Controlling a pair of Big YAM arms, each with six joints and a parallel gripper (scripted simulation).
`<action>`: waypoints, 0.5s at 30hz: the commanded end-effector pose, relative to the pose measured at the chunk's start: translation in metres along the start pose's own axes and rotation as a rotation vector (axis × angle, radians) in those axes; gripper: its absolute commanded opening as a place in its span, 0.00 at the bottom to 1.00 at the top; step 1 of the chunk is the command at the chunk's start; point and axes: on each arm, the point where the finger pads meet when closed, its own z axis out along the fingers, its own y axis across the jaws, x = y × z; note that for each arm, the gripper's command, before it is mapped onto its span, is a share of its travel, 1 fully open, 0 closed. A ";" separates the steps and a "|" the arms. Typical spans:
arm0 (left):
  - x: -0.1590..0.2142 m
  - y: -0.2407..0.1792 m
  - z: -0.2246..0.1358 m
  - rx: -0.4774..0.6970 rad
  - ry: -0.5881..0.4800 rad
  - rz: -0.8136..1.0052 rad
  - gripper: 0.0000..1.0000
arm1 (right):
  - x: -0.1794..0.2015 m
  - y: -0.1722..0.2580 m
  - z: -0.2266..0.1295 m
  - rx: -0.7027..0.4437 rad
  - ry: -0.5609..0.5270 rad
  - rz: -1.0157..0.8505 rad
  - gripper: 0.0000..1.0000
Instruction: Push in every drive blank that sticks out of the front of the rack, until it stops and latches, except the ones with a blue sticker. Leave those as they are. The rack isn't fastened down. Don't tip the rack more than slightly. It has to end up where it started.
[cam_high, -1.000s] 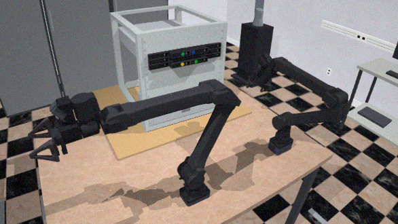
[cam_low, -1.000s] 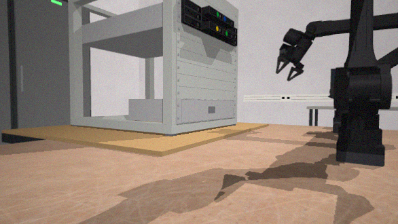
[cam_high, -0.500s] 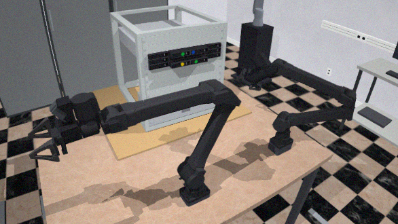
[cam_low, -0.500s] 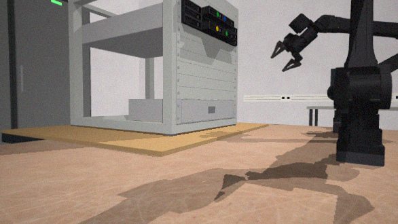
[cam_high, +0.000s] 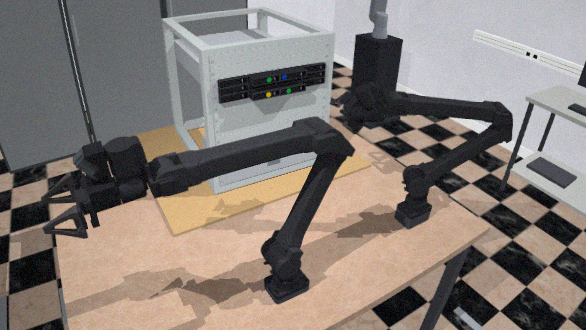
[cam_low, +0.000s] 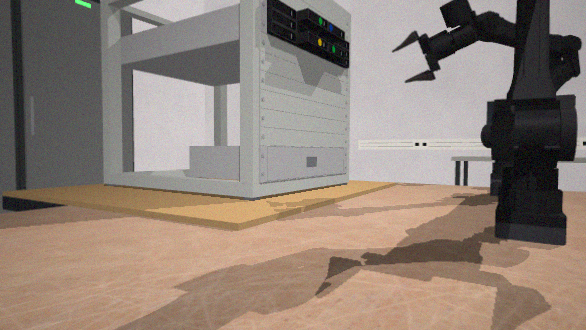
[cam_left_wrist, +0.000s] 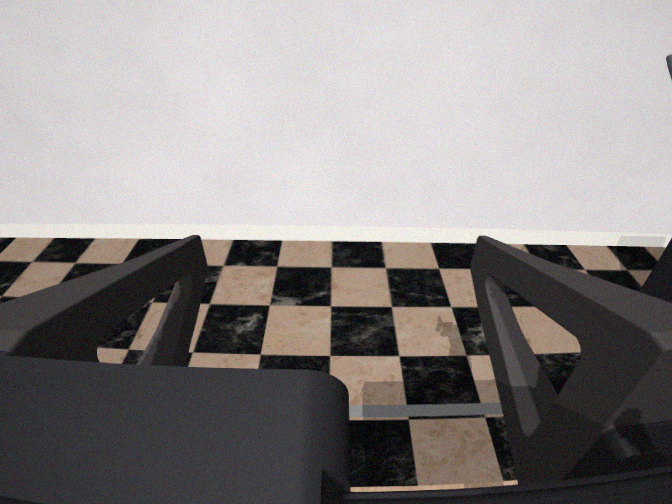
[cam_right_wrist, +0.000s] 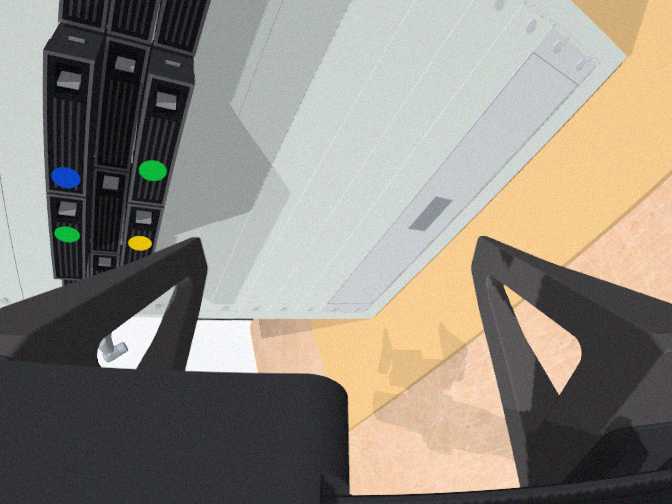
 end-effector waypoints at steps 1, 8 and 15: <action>-0.003 0.005 0.006 -0.006 -0.026 0.018 1.00 | 0.025 0.070 -0.006 -0.123 -0.039 0.235 1.00; -0.003 0.005 0.006 -0.006 -0.026 0.018 1.00 | 0.070 0.126 -0.010 -0.269 -0.153 0.405 1.00; -0.003 0.005 0.006 -0.006 -0.026 0.018 1.00 | 0.092 0.114 -0.001 -0.290 -0.202 0.379 1.00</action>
